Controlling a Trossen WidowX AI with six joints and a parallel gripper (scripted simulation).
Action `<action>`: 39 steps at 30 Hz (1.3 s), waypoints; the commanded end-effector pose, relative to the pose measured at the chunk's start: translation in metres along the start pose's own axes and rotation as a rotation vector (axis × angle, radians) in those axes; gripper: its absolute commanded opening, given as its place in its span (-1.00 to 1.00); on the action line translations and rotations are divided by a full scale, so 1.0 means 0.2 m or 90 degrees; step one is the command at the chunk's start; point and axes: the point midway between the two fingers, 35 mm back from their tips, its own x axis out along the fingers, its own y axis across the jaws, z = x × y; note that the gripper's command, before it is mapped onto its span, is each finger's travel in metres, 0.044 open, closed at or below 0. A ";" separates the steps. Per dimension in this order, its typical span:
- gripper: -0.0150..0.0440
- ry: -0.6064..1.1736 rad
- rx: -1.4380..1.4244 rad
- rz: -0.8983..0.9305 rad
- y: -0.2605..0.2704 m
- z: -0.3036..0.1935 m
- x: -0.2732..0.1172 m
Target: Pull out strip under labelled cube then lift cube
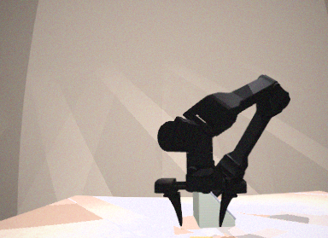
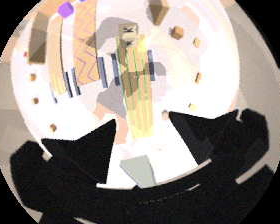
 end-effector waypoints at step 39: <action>0.47 -0.001 0.000 0.004 0.04 0.67 -0.02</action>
